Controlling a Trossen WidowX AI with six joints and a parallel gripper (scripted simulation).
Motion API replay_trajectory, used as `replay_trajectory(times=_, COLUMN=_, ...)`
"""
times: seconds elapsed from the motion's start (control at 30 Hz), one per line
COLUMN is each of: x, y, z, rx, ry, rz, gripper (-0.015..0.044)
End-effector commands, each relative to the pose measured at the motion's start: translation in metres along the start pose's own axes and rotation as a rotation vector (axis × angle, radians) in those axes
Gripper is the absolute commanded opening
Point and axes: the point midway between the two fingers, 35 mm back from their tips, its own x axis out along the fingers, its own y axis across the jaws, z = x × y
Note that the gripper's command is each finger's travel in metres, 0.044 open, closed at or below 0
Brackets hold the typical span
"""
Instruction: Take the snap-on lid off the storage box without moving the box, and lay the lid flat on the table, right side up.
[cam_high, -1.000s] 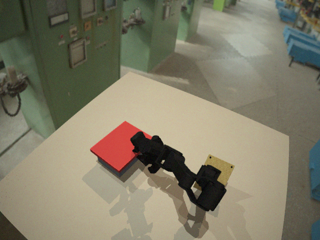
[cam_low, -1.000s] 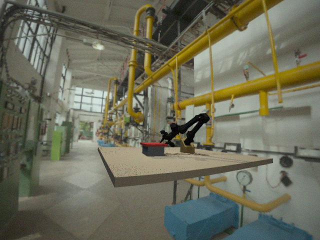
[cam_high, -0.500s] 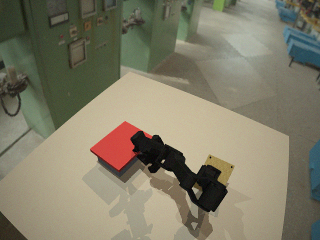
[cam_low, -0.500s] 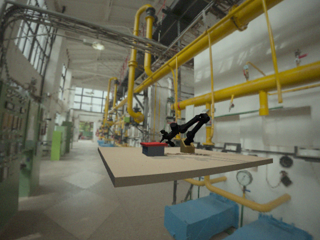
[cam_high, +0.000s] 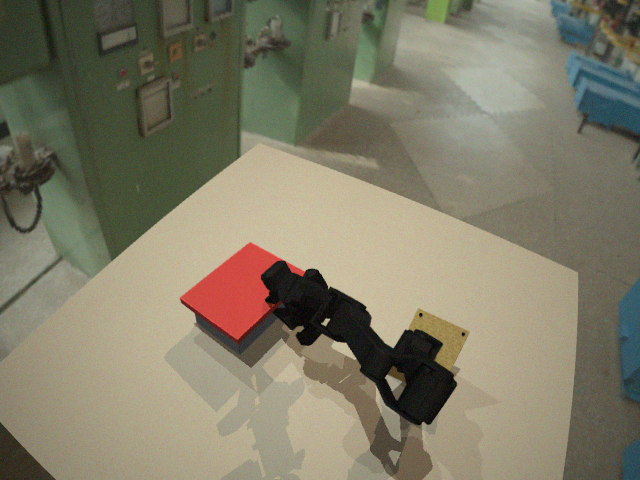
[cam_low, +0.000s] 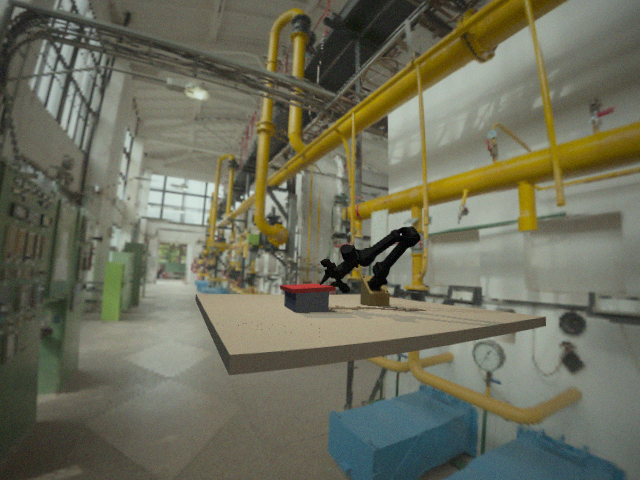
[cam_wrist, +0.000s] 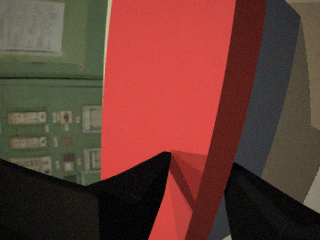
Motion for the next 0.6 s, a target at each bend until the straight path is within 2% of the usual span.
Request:
replay_trajectory(times=0.0, x=-0.0008, y=0.0010, z=0.0001, rx=-0.002, ry=0.000, rz=0.000, gripper=0.0000)
replay_trajectory(times=0.57, x=-0.0014, y=0.0040, z=0.0003, rx=0.000, ry=-0.001, rz=0.004, gripper=0.0000)
